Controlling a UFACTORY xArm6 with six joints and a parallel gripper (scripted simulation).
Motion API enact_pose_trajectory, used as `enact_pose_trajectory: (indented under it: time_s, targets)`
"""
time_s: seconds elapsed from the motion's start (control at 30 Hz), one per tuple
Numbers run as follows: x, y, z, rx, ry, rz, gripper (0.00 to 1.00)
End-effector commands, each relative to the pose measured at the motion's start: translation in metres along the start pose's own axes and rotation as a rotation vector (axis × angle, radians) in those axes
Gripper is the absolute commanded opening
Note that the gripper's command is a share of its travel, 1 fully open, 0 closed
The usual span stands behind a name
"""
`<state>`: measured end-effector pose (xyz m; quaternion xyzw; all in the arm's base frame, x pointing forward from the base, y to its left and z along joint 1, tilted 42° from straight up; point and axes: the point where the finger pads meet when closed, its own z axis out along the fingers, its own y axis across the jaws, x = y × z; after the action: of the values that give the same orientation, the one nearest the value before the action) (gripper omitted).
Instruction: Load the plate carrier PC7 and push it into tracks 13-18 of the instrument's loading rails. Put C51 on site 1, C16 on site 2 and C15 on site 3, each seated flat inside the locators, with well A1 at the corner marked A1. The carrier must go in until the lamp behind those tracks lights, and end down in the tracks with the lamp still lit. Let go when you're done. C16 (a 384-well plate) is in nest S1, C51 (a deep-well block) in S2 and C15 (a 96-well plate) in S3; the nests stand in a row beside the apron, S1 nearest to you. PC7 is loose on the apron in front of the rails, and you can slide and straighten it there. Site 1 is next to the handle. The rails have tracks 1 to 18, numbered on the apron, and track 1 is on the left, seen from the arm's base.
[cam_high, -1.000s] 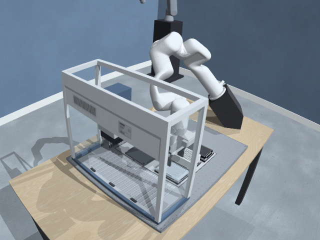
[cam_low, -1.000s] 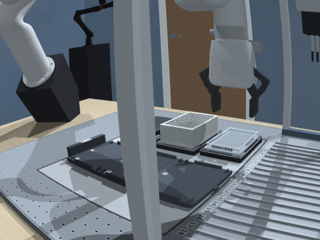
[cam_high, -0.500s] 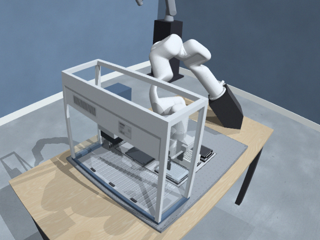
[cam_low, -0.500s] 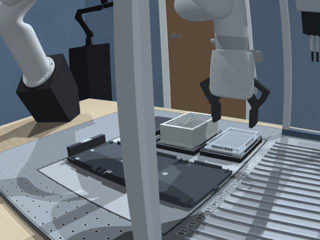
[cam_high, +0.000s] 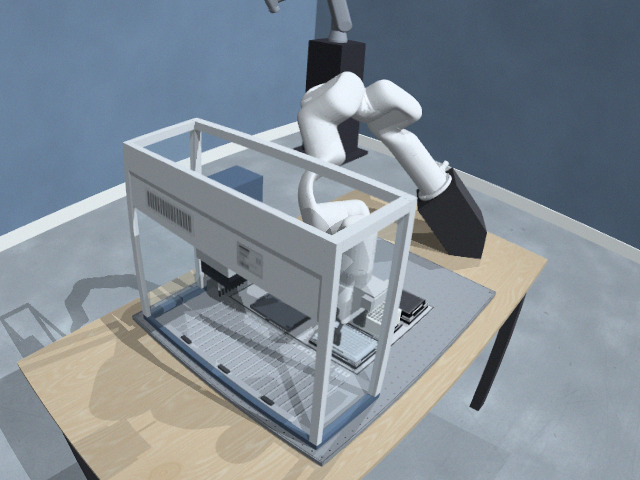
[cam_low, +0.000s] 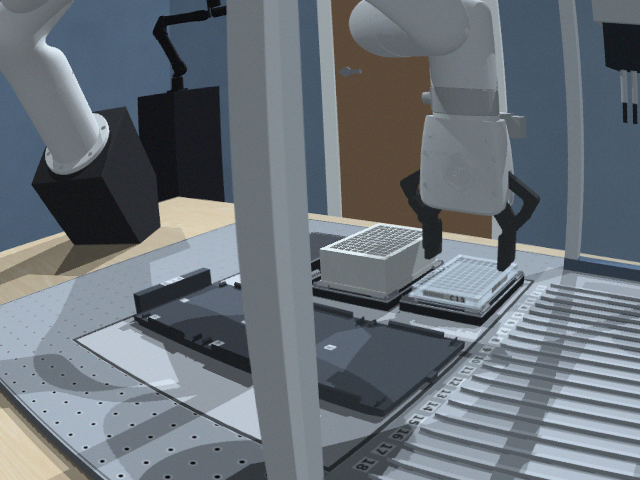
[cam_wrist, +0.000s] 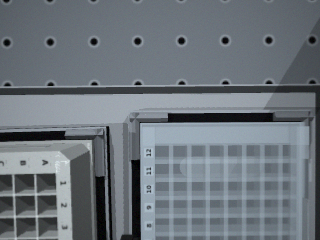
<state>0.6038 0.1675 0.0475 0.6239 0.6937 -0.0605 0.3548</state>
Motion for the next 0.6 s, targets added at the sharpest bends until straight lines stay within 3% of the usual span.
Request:
enact_pose_trajectory:
  time_s: [0.0, 0.57]
  targets:
    - [0.0004, 0.0015, -0.0013, -0.003, 0.002, 0.001, 1.0]
    - [0.0003, 0.0015, 0.0053, -0.003, 0.002, 0.001, 1.0]
